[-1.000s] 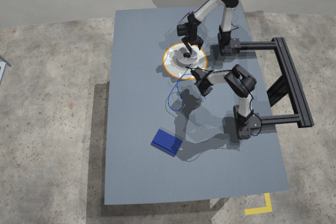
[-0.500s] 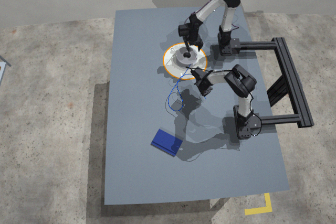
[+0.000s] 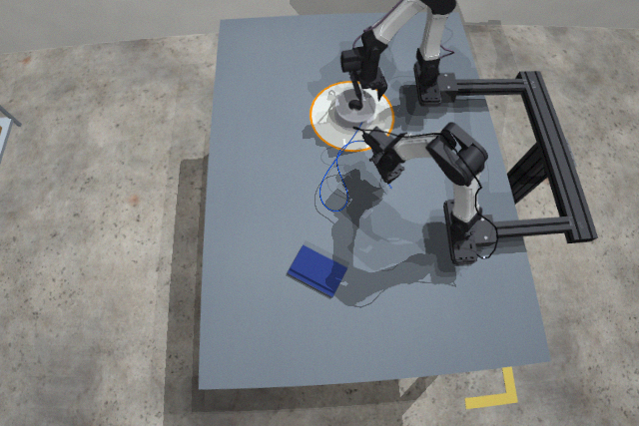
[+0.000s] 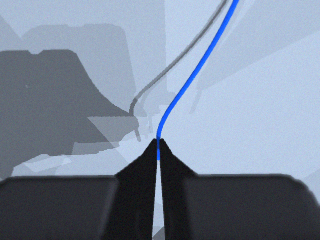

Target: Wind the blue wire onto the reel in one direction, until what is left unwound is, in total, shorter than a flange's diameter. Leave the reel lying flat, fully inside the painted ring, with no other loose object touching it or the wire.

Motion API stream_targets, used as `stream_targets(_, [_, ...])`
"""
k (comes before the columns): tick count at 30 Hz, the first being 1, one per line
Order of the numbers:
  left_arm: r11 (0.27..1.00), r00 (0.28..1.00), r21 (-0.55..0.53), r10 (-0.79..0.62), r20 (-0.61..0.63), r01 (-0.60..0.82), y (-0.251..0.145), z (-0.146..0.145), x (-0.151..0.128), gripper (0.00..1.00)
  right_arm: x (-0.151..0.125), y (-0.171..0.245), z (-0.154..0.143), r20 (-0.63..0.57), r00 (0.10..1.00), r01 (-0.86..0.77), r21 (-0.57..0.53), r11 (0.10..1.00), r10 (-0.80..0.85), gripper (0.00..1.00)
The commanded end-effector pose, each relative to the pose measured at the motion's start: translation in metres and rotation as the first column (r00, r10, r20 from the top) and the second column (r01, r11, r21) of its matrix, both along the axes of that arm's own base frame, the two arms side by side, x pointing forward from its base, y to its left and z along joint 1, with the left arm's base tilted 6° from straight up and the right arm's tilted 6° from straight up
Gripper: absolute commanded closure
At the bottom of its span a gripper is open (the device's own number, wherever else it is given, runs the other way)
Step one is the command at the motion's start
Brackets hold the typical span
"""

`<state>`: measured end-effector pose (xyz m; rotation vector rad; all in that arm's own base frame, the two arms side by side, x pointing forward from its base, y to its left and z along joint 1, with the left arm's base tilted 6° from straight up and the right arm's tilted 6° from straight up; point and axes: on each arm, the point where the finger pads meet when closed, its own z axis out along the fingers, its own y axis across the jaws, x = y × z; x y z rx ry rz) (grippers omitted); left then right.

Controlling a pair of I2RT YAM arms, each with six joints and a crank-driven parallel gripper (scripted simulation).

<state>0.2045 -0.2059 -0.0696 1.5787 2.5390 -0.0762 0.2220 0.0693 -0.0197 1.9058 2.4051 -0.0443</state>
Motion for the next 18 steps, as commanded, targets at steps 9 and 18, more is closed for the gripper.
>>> stream_targets(9, [1.000, 1.000, -0.022, -0.007, 0.026, 0.008, -0.0108, 0.0076, 0.0098, 1.00, 0.0134, -0.0012, -0.0210, 0.026, 1.000, 0.003, -0.003, 1.000, -0.003, 0.23])
stream_targets(18, [1.000, 1.000, -0.022, -0.007, 0.026, 0.008, -0.0106, 0.0076, 0.0100, 1.00, 0.0129, -0.0014, -0.0169, 0.026, 1.000, 0.003, -0.003, 1.000, -0.003, 0.28])
